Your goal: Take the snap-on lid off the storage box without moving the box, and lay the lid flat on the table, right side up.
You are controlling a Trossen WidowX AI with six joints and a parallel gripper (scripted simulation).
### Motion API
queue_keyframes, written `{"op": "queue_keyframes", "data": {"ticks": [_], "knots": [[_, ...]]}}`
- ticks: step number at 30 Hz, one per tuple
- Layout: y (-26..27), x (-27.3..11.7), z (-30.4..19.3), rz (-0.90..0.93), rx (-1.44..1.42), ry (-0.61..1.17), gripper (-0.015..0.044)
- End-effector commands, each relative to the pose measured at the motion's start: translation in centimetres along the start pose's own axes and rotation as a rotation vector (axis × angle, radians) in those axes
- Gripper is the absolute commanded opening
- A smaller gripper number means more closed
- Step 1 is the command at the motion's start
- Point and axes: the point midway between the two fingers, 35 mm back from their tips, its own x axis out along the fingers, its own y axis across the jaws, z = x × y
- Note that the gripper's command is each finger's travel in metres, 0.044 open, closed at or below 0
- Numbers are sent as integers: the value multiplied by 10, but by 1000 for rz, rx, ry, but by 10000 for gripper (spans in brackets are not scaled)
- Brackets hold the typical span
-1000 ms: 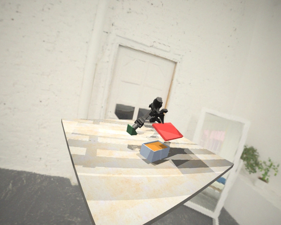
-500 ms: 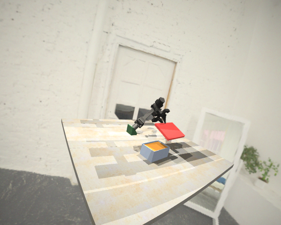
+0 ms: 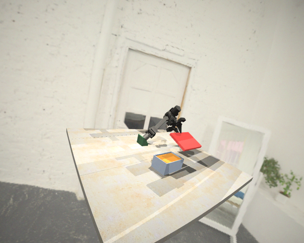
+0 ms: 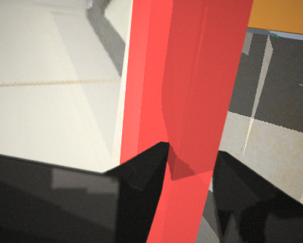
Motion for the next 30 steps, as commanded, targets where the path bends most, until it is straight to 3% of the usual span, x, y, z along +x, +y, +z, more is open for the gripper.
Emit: {"op": "queue_keyframes", "data": {"ticks": [1,30], "knots": [[0,-1,-7,3,3,-6,0],[-1,-3,-65,3,5,-5,0]]}}
